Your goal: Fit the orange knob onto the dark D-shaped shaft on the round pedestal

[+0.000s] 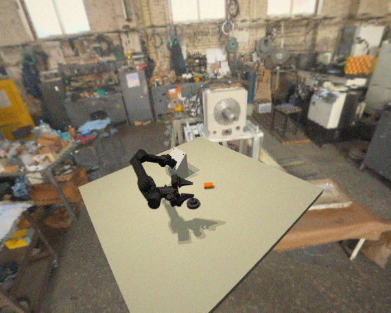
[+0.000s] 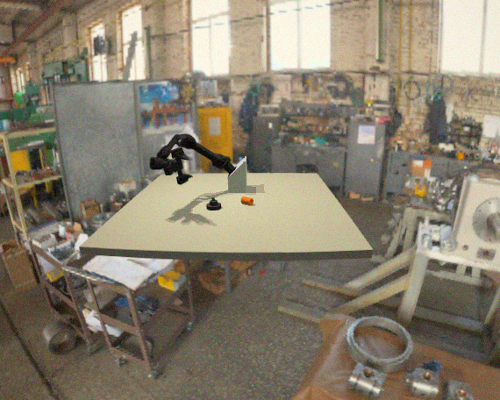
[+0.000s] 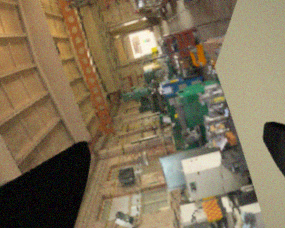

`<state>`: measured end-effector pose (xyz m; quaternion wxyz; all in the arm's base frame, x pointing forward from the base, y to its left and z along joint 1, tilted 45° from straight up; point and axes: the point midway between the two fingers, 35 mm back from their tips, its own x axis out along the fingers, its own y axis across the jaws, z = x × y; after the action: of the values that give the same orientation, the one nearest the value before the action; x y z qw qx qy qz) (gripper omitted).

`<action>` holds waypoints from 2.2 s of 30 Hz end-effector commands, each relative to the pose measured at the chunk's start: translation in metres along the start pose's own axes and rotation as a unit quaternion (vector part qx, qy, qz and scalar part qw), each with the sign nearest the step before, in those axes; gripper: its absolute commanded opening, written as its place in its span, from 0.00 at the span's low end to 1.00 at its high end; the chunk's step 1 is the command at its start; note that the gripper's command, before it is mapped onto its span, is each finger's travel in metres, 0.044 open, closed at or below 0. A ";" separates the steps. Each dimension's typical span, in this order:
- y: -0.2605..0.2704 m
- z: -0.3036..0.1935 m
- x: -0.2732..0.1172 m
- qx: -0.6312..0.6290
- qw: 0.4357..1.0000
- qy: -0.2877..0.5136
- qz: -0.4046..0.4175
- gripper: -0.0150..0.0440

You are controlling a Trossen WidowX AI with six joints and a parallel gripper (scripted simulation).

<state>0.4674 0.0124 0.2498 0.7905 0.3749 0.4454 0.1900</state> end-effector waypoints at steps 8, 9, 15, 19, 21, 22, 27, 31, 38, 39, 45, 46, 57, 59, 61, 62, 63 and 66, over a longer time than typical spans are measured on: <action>-0.089 -0.131 0.140 -0.140 0.937 0.197 -0.254 1.00; -0.098 -0.147 0.148 -0.162 0.921 0.219 -0.279 1.00; -0.158 -0.242 0.169 -0.353 0.746 0.364 -0.431 1.00; -0.190 -0.289 0.159 -0.500 0.545 0.446 -0.504 1.00; -0.196 -0.300 0.153 -0.542 0.471 0.464 -0.519 1.00; -0.197 -0.301 0.153 -0.548 0.460 0.466 -0.520 1.00; -0.197 -0.301 0.153 -0.548 0.459 0.466 -0.521 1.00; -0.209 -0.299 0.153 -0.548 0.459 0.466 -0.521 1.00; -0.222 -0.298 0.153 -0.548 0.459 0.466 -0.521 1.00; -0.224 -0.297 0.153 -0.548 0.459 0.466 -0.521 1.00; -0.234 -0.296 0.154 -0.548 0.459 0.466 -0.521 1.00; -0.235 -0.295 0.154 -0.548 0.459 0.466 -0.521 1.00; -0.253 -0.293 0.154 -0.548 0.458 0.466 -0.521 1.00; -0.256 -0.292 0.154 -0.548 0.458 0.466 -0.521 1.00; -0.260 -0.292 0.154 -0.548 0.458 0.466 -0.521 1.00; -0.261 -0.292 0.154 -0.548 0.458 0.466 -0.522 1.00; -0.263 -0.291 0.154 -0.548 0.458 0.466 -0.522 1.00; -0.266 -0.291 0.153 -0.548 0.458 0.466 -0.522 1.00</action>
<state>0.2954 0.0658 -0.1292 0.4641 -0.5809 0.6621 0.0934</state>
